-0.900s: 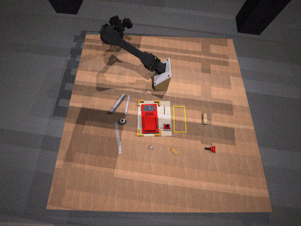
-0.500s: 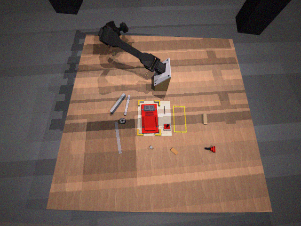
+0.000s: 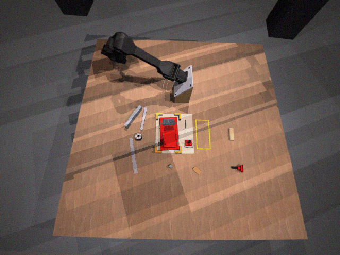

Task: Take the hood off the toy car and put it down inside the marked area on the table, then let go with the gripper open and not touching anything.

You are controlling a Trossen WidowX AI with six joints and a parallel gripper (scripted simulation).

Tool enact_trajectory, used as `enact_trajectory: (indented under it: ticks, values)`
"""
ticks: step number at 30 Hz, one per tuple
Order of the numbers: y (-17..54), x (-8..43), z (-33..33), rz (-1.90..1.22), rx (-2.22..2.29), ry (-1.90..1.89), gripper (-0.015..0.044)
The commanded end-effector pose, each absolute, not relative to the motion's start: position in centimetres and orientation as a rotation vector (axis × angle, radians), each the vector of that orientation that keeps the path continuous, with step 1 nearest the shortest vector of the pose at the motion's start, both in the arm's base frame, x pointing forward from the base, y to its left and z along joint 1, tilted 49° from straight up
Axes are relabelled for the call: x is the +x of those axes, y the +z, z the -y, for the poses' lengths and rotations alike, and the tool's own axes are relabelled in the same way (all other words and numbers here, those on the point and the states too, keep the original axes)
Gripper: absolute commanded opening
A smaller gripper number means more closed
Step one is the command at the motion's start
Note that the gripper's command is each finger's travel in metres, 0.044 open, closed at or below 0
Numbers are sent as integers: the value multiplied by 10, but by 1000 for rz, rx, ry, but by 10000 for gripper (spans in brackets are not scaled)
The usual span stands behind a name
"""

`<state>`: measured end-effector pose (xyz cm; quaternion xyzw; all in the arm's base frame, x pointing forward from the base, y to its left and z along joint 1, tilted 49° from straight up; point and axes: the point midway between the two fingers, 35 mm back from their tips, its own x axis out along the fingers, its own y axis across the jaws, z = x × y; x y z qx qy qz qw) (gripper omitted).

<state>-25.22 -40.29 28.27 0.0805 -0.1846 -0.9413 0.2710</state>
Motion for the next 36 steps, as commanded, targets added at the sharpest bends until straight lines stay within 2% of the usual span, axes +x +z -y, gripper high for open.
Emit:
enact_trajectory:
  ticks: [1,13,24,36]
  values:
    - [300,-215,420,472,203,-2429,440]
    - [337,-112,447,417,175,-2156,440]
    - [366,-31,451,544,236,-1942,440]
    - [367,47,446,451,280,-1792,440]
